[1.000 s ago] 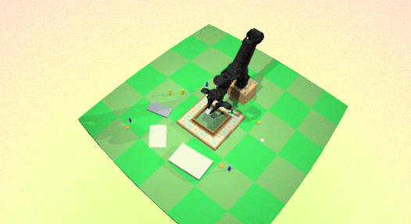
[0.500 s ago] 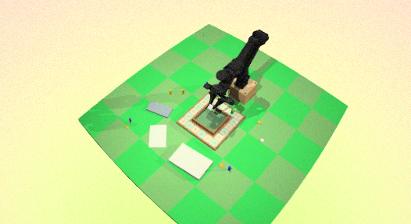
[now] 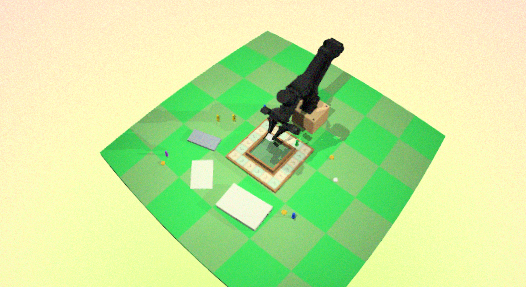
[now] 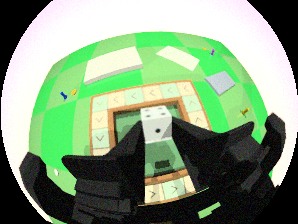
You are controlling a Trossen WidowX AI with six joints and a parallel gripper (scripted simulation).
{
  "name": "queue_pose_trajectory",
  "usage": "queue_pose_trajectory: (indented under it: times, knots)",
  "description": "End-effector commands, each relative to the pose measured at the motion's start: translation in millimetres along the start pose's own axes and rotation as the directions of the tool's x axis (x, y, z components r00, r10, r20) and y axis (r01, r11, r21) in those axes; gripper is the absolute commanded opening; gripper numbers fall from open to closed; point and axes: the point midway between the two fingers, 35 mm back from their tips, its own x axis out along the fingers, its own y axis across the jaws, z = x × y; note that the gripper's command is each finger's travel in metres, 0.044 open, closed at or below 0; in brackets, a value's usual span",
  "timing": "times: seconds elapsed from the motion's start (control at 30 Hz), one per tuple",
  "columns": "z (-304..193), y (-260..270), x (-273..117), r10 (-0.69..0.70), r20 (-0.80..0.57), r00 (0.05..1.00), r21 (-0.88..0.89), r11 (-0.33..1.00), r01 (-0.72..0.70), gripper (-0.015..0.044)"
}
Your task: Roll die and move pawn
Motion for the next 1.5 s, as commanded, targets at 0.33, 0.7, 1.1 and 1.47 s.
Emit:
queue_pose_trajectory:
  times: [0.33,0.7,1.1,1.47]
  knots:
    - [30.2,0.0,-26.9,0.004,0.006,1.0,-0.004,1.0,-0.004,0.042]
    - [25.6,0.2,-6.5,0.004,-0.383,0.924,0.0,1.0,-0.004,0.044]
    - [13.2,0.7,20.9,0.0,-0.744,0.669,-0.004,1.0,-0.005,0.044]
    - [-76.3,57.0,-40.3,0.009,-0.746,0.665,0.176,0.967,0.183,0.0204]
